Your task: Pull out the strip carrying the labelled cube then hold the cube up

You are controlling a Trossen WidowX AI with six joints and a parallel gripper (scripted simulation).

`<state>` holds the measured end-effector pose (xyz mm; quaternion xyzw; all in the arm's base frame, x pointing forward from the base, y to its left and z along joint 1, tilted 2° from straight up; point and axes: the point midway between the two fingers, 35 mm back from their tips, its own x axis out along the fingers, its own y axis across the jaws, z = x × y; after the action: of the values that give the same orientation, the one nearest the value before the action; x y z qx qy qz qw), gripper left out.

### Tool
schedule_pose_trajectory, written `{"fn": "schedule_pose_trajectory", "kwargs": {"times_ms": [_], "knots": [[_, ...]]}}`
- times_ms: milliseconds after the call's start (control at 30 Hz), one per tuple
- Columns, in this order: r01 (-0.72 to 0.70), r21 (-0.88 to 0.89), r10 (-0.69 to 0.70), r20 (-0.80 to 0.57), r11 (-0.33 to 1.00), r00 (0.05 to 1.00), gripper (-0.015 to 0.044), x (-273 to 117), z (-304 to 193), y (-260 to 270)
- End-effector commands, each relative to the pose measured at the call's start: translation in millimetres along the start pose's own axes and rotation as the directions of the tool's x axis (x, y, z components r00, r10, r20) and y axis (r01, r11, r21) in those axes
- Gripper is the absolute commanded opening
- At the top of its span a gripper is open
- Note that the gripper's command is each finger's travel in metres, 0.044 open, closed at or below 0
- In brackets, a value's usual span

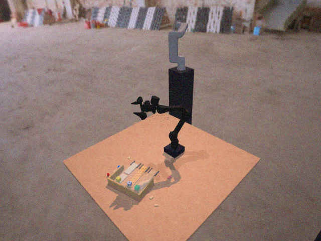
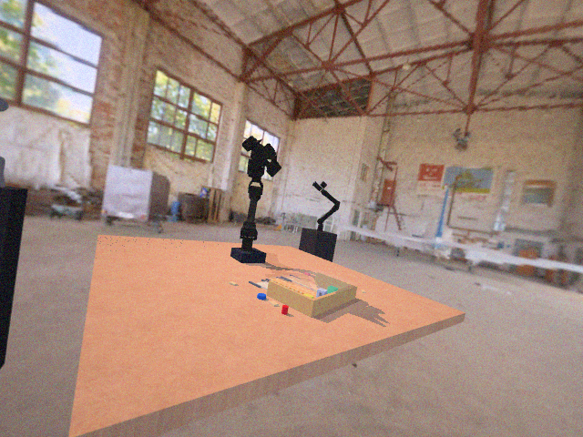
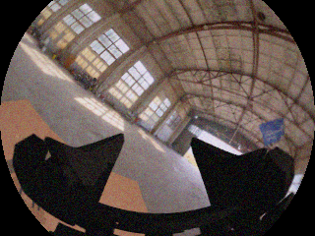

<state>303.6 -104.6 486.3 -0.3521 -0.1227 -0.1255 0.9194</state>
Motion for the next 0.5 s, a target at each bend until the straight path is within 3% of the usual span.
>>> {"fn": "schedule_pose_trajectory", "kwargs": {"times_ms": [0, 200, 467], "knots": [[-0.096, 0.167, 0.115, -0.102, 0.981, 0.988, 0.0400, -1.4, -29.0, 50.5], [-0.206, 0.405, 0.327, -0.255, 0.891, 0.910, 0.0400, -19.4, -72.4, 140.5], [-0.223, 0.626, 0.557, -0.407, 0.747, 0.724, 0.0400, -73.5, -113.7, 245.3]]}}
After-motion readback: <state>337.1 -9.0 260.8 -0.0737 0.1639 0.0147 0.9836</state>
